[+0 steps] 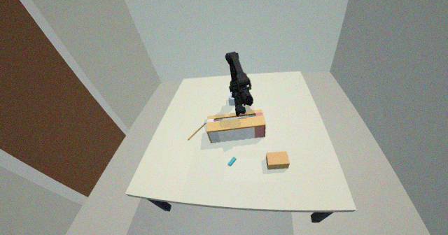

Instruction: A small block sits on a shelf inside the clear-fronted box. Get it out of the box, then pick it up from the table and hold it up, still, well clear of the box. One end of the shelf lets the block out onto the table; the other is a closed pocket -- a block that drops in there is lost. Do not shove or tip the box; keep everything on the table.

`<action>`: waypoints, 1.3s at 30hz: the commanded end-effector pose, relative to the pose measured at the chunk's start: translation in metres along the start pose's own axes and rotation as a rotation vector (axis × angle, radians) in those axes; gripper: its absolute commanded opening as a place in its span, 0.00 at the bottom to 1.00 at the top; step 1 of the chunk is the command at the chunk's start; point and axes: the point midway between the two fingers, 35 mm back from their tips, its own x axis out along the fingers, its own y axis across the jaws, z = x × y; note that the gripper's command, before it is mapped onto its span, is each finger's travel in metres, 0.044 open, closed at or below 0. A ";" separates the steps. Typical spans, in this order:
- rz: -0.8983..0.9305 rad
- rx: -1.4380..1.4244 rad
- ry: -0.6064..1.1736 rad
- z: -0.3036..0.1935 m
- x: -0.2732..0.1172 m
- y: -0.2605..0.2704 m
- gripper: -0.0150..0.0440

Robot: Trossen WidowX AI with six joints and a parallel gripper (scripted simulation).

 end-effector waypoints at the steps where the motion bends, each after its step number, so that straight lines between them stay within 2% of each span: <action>1: 0.012 -0.009 0.007 0.002 0.010 0.001 0.93; 26: 0.013 -0.009 0.007 0.015 0.048 0.001 0.93; 39: 0.003 -0.001 0.002 -0.002 0.048 -0.001 0.93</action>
